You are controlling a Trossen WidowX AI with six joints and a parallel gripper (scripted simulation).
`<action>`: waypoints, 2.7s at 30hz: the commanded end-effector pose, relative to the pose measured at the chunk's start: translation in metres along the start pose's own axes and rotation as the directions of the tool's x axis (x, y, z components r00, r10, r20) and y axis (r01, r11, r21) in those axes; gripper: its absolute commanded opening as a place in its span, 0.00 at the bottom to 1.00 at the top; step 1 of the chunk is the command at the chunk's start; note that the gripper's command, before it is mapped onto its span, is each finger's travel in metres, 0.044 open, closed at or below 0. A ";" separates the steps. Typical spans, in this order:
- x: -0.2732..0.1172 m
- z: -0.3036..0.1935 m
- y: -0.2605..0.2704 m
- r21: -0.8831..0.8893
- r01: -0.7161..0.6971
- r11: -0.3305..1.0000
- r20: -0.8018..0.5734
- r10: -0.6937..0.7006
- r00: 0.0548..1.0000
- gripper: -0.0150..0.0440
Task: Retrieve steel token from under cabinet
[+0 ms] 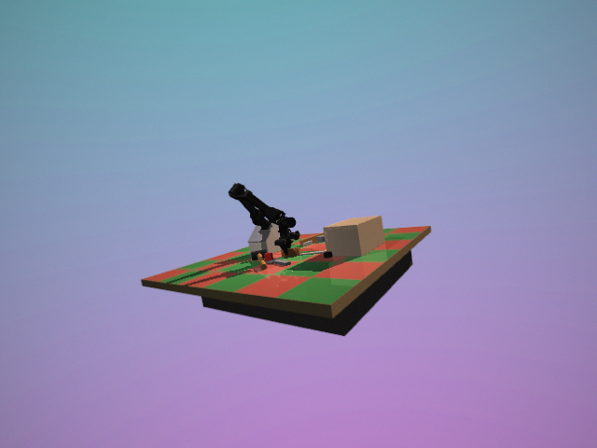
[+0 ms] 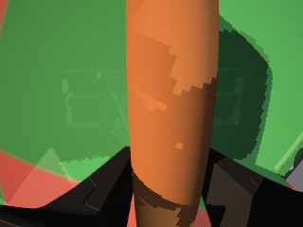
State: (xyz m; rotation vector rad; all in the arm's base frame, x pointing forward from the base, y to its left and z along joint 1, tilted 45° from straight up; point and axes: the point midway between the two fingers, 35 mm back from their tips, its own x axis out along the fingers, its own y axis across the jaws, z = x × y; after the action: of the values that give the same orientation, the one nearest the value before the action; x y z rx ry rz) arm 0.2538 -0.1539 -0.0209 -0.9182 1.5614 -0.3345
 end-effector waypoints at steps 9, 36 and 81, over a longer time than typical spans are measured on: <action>-0.001 -0.005 -0.001 0.001 -0.002 1.000 -0.002 0.002 1.000 0.25; -0.003 -0.010 -0.001 0.175 -0.005 0.985 -0.003 0.005 1.000 0.25; -0.003 -0.012 -0.002 0.513 -0.004 0.859 -0.003 0.006 1.000 0.25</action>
State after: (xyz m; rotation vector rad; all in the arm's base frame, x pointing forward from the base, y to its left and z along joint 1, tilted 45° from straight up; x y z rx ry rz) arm 0.2423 -0.1576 -0.0149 -0.5156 1.3944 -0.6960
